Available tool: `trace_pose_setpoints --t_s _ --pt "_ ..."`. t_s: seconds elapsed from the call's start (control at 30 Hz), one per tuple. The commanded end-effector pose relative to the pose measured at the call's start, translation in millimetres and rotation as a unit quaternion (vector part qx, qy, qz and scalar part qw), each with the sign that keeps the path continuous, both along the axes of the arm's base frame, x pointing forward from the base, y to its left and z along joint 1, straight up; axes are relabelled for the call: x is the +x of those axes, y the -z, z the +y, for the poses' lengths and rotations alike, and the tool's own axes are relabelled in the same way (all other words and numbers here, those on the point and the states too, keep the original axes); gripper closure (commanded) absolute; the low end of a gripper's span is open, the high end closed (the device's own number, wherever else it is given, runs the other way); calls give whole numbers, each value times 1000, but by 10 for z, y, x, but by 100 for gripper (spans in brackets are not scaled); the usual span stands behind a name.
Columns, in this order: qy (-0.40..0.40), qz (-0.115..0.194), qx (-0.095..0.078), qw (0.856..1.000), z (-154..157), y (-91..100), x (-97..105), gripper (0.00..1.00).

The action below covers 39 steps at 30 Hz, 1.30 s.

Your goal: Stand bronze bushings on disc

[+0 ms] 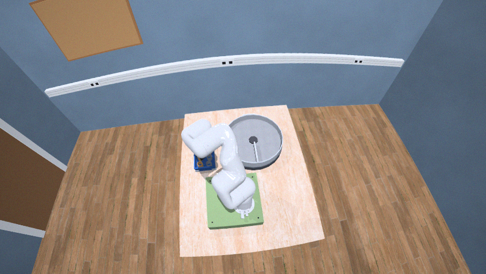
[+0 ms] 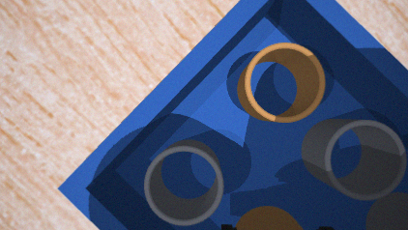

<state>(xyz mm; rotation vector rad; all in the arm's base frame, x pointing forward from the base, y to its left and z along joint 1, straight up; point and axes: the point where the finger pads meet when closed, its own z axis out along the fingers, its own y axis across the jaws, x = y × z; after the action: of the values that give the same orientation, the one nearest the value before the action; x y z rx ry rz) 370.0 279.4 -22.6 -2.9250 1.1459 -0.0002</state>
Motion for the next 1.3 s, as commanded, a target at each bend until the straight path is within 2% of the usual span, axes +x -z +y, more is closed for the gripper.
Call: trace_pose_setpoints --t_s 0.0,0.07,0.57,0.63,0.9,1.27 --pt "0 -2 1 1000 9 -187 11 100" --pt "0 -2 1 1000 9 -187 11 100" --pt "0 -2 1 1000 7 -886 5 100" --pt "0 -2 1 1000 7 -886 5 100" --pt "0 -2 1 1000 7 -1079 4 100" --pt "0 -2 1 1000 6 -1109 3 100"
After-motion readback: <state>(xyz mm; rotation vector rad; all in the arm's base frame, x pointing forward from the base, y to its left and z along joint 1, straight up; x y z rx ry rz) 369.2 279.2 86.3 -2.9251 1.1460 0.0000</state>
